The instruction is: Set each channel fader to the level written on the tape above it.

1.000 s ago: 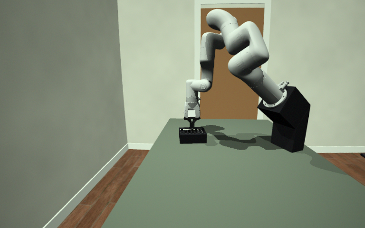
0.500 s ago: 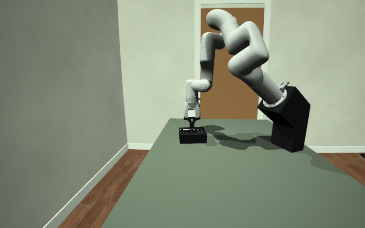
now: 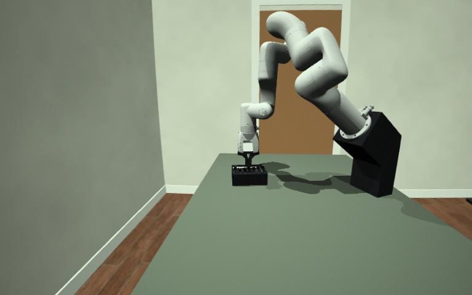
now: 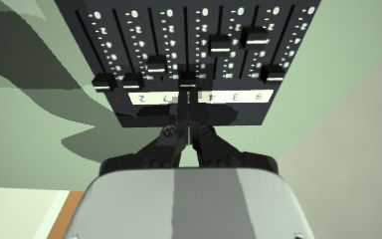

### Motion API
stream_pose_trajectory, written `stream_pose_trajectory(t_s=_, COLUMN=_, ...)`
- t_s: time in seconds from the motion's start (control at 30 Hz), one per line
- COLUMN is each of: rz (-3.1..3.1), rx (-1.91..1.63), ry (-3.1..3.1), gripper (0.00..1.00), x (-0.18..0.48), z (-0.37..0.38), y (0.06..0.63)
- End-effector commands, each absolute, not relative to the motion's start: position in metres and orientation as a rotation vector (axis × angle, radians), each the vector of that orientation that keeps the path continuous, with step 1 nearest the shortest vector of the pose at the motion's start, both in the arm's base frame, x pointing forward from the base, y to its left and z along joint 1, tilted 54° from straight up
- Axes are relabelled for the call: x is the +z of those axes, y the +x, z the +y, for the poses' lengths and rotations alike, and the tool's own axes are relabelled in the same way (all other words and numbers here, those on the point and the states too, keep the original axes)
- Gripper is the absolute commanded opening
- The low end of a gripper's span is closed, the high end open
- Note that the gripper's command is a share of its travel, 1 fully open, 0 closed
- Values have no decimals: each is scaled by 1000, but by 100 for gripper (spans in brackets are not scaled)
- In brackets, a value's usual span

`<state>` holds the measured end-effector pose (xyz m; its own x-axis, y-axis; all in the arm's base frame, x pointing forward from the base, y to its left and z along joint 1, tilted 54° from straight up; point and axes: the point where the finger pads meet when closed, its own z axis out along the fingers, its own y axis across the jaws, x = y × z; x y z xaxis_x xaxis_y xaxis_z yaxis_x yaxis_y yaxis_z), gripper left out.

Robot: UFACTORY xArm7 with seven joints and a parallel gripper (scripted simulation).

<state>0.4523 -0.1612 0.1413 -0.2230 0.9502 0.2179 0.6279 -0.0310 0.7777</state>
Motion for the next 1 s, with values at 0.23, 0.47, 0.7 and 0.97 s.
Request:
stream_pose_trajectory(t_s=0.23, rz=1865, rx=1139, ry=1655, gripper=0, x=143, z=-158, y=451)
stream_pose_trajectory(t_s=0.47, rz=1865, rx=1139, ry=1655, gripper=0, x=144, z=-154, y=450)
stream_pose_trajectory(t_s=0.7, rz=1865, rx=1139, ry=1655, gripper=0, x=144, z=-151, y=450)
stream_pose_trajectory(t_s=0.97, rz=1865, rx=1139, ry=1655, gripper=0, x=145, z=-147, y=449)
